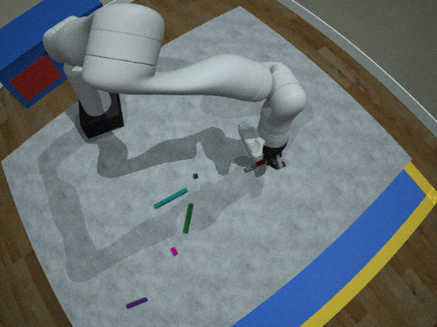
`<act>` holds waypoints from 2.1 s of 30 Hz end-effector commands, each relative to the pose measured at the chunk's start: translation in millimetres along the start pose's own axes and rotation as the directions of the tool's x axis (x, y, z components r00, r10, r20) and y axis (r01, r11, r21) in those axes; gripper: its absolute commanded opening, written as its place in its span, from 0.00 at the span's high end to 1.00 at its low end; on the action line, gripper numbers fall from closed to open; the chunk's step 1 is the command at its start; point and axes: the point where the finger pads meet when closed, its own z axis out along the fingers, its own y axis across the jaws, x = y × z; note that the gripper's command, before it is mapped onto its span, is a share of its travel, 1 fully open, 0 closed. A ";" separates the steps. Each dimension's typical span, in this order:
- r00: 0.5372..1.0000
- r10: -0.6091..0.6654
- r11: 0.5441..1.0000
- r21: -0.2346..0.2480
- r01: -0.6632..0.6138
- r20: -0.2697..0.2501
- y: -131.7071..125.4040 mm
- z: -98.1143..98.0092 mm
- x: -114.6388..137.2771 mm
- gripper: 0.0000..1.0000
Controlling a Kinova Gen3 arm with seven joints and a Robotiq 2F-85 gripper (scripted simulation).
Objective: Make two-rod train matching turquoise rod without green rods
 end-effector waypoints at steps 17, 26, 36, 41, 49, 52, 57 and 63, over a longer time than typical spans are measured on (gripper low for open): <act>1.000 0.000 1.000 0.002 0.000 0.001 -0.4 -0.9 -0.7 0.95; 1.000 -0.001 1.000 0.002 0.001 0.001 -0.1 -0.9 -1.1 0.95; 1.000 -0.001 1.000 0.002 0.001 0.001 -0.1 -0.9 -1.1 0.95; 1.000 -0.001 1.000 0.002 0.001 0.001 -0.1 -0.9 -1.1 0.95; 1.000 -0.001 1.000 0.002 0.001 0.001 -0.1 -0.9 -1.1 0.95; 1.000 -0.001 1.000 0.002 0.001 0.001 -0.1 -0.2 -1.1 0.95; 1.000 -0.001 1.000 0.002 0.001 0.001 -0.1 3.1 -1.1 0.95; 1.000 -0.001 1.000 0.002 0.001 0.001 -0.1 8.4 -1.1 0.95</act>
